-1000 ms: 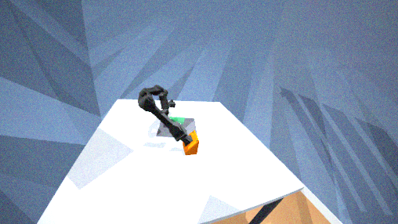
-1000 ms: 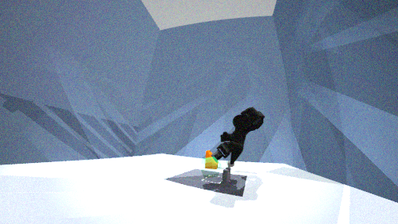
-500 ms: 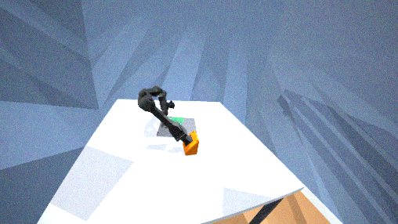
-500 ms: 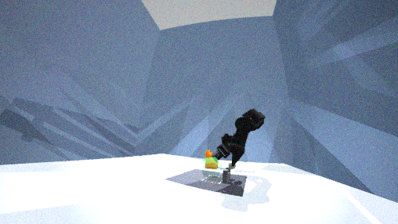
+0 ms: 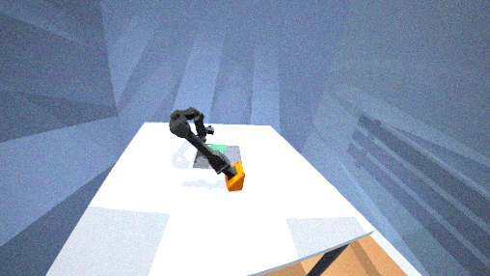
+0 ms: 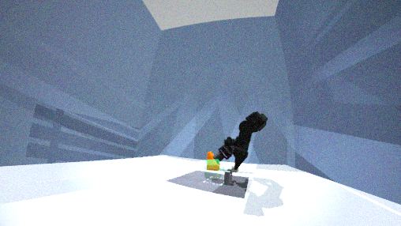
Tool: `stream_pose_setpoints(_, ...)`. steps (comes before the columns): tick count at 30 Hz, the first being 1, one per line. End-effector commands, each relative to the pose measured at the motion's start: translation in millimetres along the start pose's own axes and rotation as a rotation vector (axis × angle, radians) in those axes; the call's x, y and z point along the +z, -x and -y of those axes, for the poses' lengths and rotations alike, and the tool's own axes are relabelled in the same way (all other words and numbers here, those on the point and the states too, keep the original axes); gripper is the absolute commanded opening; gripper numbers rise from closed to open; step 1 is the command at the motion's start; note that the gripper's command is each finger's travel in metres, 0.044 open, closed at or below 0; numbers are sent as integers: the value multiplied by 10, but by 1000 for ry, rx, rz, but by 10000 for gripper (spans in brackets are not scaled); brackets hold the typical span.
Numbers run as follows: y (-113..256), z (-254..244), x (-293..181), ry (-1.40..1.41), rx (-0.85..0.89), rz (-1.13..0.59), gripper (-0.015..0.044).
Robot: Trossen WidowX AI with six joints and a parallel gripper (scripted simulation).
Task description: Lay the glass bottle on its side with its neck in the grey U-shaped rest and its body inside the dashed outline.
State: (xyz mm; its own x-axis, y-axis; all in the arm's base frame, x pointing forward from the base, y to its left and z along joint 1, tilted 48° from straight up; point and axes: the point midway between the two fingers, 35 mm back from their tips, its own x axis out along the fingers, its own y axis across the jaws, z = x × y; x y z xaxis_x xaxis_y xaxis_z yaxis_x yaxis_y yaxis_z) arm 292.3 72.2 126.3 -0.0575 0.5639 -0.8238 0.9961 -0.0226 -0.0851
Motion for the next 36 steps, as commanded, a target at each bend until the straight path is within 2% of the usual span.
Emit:
stream_pose_setpoints(1,-15,-10,-5,-2,2,-1,124)
stream_pose_setpoints(36,-70,-14,-11,3,-8,-18,124)
